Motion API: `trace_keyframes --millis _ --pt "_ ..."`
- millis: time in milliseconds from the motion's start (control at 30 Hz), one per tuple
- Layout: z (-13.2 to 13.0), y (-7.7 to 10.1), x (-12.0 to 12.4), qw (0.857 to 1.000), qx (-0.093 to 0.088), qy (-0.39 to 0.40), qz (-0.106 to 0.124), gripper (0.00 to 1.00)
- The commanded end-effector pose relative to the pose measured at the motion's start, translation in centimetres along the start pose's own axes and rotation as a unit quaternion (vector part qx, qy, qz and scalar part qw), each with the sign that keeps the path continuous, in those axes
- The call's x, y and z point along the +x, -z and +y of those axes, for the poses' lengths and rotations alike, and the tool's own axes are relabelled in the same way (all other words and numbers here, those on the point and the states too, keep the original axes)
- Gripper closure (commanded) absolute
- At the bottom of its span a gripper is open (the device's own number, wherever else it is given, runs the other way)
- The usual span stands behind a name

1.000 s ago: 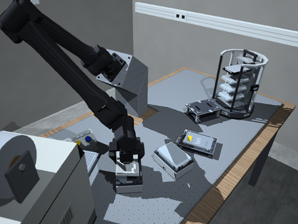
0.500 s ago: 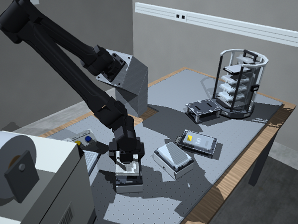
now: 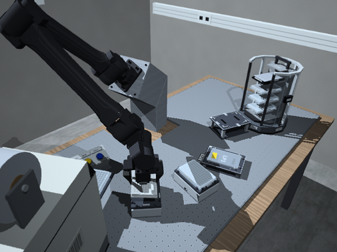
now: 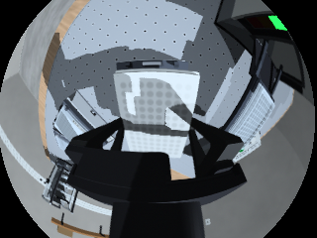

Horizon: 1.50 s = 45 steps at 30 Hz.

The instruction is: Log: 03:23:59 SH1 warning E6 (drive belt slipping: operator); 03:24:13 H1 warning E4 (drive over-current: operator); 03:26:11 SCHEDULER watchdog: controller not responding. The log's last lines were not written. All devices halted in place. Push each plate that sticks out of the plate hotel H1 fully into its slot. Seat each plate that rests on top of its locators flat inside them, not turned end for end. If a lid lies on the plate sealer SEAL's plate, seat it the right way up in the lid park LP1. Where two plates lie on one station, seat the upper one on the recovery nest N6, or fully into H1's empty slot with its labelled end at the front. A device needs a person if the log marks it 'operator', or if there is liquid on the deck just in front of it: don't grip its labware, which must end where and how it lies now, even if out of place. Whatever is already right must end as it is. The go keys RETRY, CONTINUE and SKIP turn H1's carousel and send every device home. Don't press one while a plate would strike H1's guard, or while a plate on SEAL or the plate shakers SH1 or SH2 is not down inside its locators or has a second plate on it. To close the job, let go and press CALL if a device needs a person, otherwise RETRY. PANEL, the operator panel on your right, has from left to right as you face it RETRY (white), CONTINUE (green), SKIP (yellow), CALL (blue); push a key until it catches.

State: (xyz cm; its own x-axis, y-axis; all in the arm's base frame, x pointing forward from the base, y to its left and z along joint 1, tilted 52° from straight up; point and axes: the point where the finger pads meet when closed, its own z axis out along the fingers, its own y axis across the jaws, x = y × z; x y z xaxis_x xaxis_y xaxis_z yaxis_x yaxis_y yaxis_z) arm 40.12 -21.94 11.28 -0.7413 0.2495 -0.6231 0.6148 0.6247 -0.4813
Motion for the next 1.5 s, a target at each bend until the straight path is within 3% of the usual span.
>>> trace_keyframes --millis 0,533,567,633,767,833,1467 --pt "0.2 1.4 -0.8 1.0 -0.007 0.001 -0.013 0.16" --pt "0.2 1.4 -0.7 1.0 -0.007 0.002 -0.012 0.16" --pt "-0.8 0.5 -0.6 1.0 -0.016 -0.007 -0.01 0.16" --pt "-0.7 0.4 -0.7 0.999 -0.049 -0.008 -0.013 0.16" --pt "-0.6 0.4 -2.2 0.998 -0.051 -0.015 -0.023 0.16" --pt "0.6 1.2 -2.4 0.998 -0.061 -0.005 -0.03 0.16" --pt "0.8 1.0 -1.2 0.998 -0.06 -0.005 -0.021 0.16"
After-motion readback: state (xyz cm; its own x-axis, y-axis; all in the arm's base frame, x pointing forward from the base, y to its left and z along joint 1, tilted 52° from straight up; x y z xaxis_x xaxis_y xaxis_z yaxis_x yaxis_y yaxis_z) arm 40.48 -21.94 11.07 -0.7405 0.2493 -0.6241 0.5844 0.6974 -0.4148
